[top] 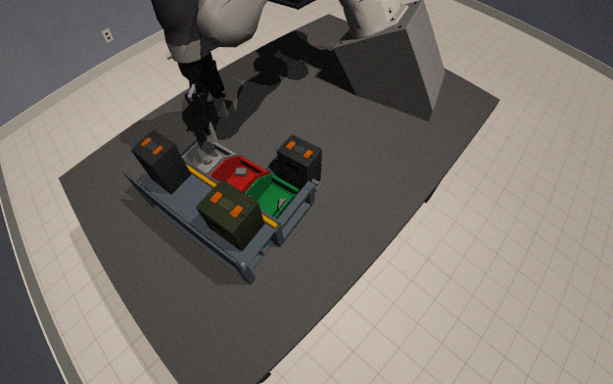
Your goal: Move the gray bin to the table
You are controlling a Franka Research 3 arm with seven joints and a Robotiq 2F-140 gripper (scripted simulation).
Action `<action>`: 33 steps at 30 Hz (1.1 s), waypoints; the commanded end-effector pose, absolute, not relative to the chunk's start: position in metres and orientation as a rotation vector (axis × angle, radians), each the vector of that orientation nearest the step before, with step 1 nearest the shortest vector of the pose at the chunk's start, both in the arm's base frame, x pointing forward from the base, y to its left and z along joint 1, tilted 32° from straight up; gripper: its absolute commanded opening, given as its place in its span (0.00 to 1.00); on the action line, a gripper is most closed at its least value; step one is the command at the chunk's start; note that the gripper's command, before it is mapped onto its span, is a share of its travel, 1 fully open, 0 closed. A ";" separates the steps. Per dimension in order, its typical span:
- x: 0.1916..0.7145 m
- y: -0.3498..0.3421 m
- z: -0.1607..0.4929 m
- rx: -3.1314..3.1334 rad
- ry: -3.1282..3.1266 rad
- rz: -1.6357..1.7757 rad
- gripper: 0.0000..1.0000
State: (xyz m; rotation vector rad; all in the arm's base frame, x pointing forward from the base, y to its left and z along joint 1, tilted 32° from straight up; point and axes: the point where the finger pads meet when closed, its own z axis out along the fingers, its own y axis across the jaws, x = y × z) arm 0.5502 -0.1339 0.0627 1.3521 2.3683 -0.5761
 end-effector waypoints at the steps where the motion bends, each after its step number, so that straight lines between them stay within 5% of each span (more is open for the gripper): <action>1: 0.551 -0.137 0.064 1.235 2.440 -0.601 0.57; 33: 0.551 -0.138 0.065 0.733 2.718 -0.704 0.57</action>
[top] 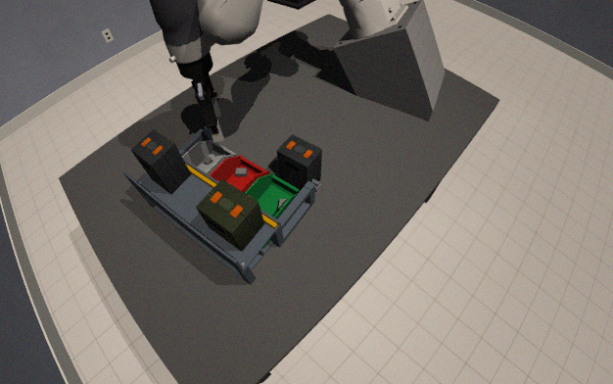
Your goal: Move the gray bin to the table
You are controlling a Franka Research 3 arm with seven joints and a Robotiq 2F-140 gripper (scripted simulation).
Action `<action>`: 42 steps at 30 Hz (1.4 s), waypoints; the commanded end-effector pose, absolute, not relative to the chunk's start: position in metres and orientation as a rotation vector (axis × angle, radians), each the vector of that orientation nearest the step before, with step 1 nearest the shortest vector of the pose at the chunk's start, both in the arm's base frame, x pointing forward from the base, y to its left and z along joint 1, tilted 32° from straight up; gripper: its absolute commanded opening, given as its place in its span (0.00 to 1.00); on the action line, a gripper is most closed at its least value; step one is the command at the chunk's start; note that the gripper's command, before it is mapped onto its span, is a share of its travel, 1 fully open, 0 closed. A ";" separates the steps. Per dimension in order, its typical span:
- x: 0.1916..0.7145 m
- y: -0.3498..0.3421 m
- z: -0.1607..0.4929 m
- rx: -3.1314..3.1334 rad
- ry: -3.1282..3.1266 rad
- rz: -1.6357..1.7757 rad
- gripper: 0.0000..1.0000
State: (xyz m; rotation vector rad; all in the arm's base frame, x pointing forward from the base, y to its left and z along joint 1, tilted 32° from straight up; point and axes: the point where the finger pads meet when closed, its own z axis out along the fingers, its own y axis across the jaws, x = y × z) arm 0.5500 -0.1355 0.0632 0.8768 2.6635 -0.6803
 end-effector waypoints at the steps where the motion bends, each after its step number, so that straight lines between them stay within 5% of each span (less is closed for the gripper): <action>1: 0.551 -0.138 0.065 0.733 2.718 -0.704 0.57; 42: 0.551 -0.137 0.065 0.157 2.902 -0.786 0.57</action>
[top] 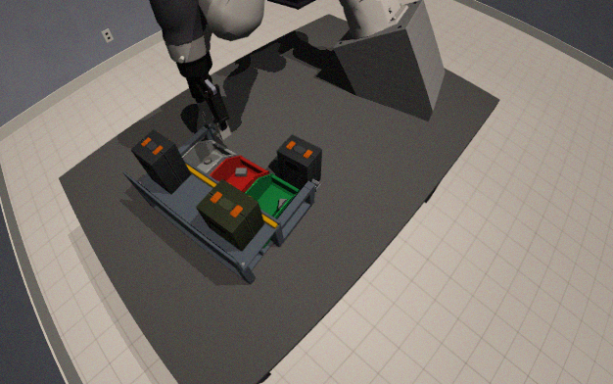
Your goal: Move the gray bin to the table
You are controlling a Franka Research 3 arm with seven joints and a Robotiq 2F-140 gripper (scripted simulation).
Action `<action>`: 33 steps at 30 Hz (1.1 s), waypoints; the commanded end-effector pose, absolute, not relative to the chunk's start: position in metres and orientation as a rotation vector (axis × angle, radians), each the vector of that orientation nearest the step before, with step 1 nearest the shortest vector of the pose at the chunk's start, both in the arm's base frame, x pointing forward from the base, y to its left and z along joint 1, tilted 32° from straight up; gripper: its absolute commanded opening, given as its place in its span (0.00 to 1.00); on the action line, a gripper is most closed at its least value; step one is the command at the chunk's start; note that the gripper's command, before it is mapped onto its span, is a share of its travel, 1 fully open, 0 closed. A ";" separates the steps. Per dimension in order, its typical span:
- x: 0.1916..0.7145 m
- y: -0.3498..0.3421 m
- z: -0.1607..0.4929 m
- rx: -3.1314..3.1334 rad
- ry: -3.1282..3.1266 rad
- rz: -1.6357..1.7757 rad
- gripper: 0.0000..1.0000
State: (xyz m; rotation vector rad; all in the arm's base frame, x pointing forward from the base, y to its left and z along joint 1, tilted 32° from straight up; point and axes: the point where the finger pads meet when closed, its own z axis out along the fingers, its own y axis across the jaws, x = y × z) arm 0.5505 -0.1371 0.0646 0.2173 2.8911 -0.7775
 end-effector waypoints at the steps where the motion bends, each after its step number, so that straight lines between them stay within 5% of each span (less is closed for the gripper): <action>1: 0.551 -0.138 0.065 0.089 2.913 -0.795 0.57; 33: 0.551 -0.136 0.064 -0.448 2.966 -0.841 0.57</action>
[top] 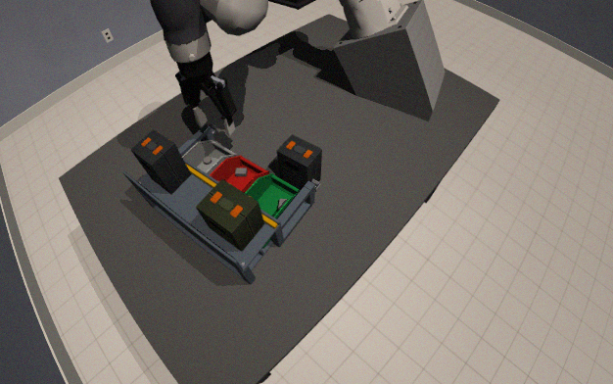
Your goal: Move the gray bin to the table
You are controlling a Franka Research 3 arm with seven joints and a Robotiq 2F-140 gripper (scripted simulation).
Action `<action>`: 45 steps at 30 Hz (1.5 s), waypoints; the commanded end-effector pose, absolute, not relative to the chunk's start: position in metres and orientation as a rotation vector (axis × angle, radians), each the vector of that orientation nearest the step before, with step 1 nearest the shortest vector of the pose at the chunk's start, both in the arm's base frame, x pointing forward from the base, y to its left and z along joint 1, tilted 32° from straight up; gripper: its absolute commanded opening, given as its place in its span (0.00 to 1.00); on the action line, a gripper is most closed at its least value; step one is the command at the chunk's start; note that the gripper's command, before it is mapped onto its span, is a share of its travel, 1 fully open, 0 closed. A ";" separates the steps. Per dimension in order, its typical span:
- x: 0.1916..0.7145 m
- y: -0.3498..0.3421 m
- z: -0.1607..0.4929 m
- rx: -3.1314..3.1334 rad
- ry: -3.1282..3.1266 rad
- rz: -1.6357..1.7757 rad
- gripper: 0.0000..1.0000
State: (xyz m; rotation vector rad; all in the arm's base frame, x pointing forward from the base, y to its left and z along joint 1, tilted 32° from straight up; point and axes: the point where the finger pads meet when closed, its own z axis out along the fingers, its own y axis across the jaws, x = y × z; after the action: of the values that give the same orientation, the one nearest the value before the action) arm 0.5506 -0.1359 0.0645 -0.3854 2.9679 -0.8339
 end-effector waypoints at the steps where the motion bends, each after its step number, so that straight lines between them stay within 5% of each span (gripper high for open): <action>1: 0.551 -0.136 0.065 -0.464 2.969 -0.839 0.57; 45: 0.551 -0.137 0.064 -1.467 2.822 -0.856 0.57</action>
State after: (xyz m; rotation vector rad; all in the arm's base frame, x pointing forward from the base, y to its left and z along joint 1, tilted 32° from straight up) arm 0.5508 -0.1364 0.0643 -1.3439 2.8603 -0.8569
